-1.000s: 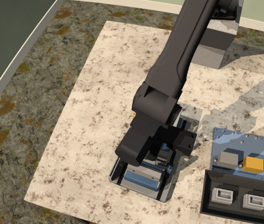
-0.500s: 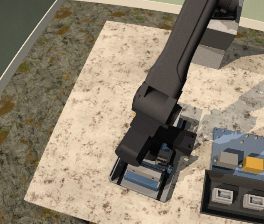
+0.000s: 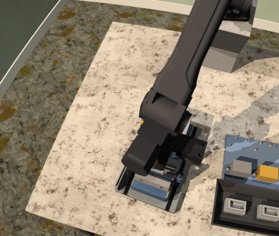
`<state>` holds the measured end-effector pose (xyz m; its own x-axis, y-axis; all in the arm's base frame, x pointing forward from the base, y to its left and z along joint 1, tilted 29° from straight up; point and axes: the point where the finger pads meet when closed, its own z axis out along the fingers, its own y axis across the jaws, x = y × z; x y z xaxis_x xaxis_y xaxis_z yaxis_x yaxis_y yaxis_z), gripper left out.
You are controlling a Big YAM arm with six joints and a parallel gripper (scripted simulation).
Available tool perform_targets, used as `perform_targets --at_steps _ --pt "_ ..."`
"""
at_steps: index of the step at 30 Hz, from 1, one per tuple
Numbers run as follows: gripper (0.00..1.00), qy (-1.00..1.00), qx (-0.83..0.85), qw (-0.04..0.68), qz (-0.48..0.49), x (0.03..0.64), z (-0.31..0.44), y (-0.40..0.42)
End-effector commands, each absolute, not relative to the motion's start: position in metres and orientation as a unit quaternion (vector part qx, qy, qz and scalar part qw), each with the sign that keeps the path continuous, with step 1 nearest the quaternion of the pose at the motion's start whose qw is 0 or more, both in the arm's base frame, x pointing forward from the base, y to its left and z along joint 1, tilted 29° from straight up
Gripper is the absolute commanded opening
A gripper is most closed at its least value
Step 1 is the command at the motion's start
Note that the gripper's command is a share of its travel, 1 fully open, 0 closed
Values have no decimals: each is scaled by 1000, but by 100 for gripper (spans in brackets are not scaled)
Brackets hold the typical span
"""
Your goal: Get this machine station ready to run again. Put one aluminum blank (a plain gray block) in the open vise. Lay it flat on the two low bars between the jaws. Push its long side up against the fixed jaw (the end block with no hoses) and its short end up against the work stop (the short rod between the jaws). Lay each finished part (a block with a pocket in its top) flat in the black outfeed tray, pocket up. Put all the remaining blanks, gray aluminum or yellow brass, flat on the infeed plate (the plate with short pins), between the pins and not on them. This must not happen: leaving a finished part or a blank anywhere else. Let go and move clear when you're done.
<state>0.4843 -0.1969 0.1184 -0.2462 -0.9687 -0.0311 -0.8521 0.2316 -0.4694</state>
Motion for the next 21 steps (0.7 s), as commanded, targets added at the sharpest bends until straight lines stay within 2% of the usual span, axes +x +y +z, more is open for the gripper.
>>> perform_targets --at_steps 1,21 --pt "0 759 -593 173 -204 505 136 -206" --pt "0 759 -593 175 -205 512 129 -203"
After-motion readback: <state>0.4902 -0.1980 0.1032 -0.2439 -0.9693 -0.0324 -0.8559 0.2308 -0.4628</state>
